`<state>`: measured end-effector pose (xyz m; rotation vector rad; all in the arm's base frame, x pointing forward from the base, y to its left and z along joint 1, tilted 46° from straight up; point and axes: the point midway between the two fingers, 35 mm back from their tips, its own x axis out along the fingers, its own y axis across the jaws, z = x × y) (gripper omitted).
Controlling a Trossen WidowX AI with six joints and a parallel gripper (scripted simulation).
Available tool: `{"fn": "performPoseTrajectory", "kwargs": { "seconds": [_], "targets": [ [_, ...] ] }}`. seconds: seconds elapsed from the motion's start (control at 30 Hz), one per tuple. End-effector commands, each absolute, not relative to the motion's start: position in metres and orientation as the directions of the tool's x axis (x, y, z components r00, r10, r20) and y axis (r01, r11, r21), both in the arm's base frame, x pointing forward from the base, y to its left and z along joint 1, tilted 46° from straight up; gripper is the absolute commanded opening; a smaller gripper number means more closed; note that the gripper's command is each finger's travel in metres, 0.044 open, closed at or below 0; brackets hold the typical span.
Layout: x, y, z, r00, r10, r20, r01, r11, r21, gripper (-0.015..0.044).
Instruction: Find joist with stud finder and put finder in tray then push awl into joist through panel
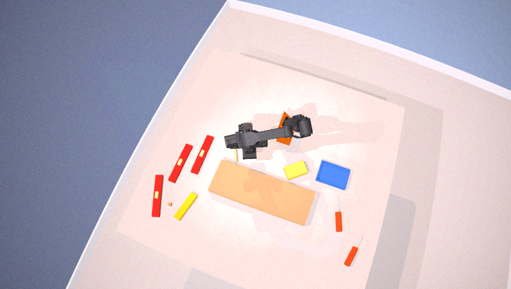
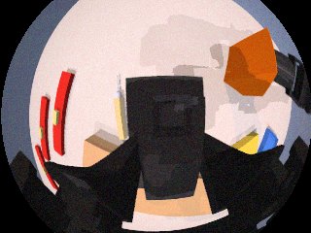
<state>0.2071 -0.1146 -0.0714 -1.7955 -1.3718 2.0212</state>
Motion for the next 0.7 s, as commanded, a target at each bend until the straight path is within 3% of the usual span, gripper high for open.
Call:
{"fn": "performPoseTrajectory", "kwargs": {
  "seconds": [0.0, 0.67],
  "targets": [
    [0.219, -0.12, -0.072, -0.26, 0.611, -0.748, 0.574, -0.525, -0.628, 0.0],
    [0.268, -0.132, -0.084, -0.11, 0.642, -0.758, 0.974, -0.082, -0.211, 0.0]
  ]
}}
